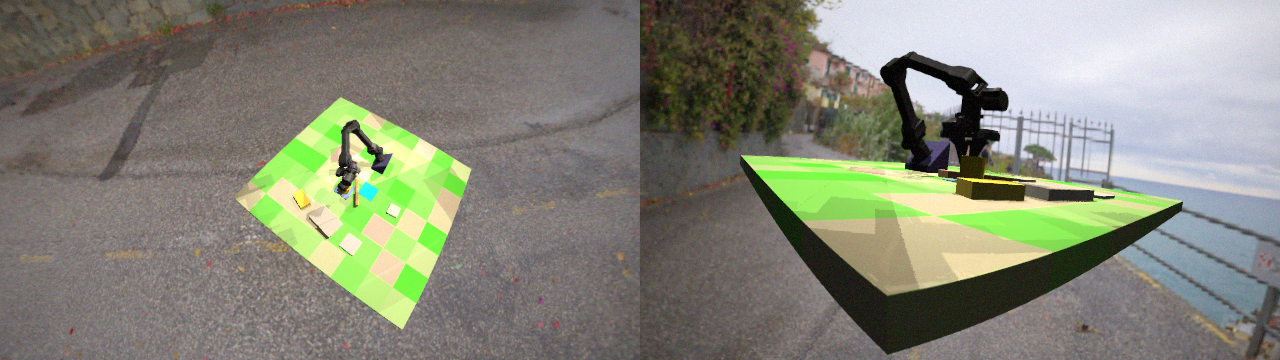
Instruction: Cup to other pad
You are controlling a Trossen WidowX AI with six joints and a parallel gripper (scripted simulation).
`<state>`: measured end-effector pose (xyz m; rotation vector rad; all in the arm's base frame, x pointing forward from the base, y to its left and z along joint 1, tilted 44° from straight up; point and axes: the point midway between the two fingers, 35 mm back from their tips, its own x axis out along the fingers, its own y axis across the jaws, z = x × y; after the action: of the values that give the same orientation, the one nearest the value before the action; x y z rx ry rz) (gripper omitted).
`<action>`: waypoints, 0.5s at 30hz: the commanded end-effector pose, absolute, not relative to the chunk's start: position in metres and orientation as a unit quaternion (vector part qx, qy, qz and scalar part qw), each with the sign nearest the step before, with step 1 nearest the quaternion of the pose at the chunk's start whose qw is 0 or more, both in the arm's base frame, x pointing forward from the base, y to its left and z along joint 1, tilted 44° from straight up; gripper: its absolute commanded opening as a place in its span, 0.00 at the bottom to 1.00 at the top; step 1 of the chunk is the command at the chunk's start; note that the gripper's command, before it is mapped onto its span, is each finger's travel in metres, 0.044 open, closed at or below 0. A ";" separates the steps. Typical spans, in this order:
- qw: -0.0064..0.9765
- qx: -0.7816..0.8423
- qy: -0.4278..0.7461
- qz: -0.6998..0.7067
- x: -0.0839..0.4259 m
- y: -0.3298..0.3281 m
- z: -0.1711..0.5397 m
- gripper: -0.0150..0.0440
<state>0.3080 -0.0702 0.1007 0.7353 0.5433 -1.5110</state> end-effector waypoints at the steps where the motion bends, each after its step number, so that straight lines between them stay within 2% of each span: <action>1: 0.636 0.318 0.237 -0.662 0.307 -0.076 0.097 0.54; 8: 0.636 0.318 0.236 -0.663 0.306 -0.080 0.093 0.54; 15: 0.634 0.321 0.237 -0.662 0.307 -0.078 0.094 0.46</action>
<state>0.3067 -0.0778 0.0935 0.7327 0.5433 -1.5131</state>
